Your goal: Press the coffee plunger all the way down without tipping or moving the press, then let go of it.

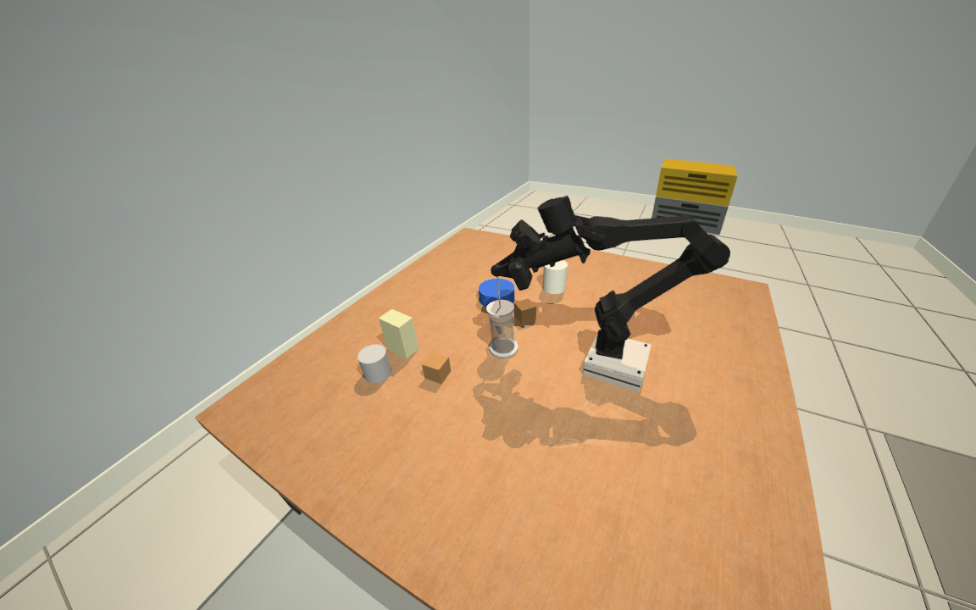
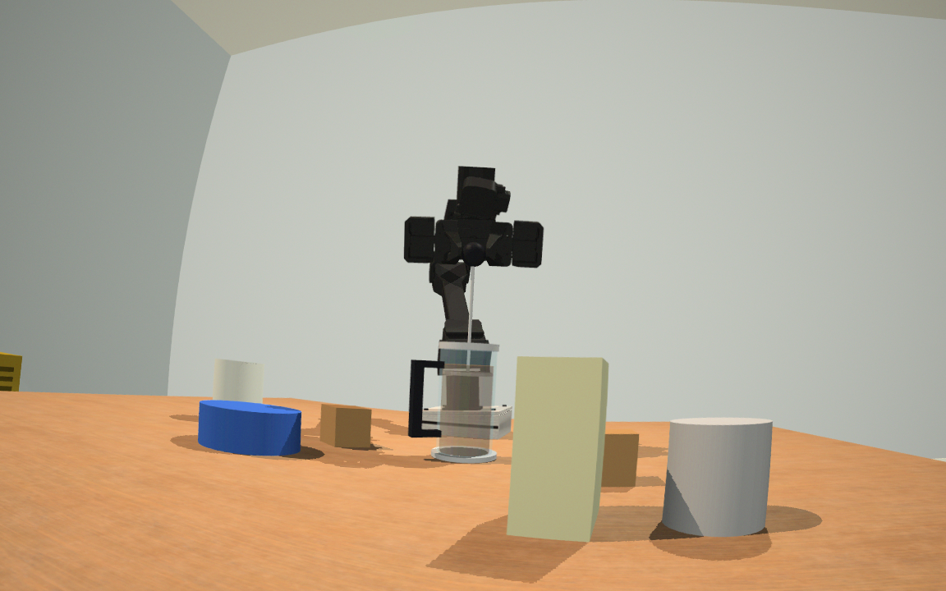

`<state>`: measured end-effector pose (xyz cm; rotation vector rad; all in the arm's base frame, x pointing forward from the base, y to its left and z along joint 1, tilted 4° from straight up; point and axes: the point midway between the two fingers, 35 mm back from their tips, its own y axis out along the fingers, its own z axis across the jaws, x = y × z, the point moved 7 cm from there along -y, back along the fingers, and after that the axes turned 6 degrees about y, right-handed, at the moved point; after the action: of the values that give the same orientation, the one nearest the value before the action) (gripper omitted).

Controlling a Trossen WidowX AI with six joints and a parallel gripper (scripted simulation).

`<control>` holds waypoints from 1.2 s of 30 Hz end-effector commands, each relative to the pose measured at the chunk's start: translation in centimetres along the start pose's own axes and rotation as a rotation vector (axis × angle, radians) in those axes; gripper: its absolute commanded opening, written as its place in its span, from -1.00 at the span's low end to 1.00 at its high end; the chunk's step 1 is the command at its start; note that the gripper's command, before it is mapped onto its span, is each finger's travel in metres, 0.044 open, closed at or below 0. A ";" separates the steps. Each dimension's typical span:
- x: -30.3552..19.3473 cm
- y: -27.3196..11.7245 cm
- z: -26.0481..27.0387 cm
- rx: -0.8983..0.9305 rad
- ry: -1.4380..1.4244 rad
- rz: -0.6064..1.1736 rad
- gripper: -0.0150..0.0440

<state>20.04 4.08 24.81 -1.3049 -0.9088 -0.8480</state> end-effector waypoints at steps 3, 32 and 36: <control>-2.7 1.4 -0.2 -0.006 -0.013 0.077 -0.09; -6.1 4.2 -0.8 -0.006 -0.014 0.076 -0.09; -5.9 4.5 -0.8 -0.007 -0.014 0.075 -0.09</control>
<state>21.77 3.89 20.25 -1.2888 -0.9255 -0.8671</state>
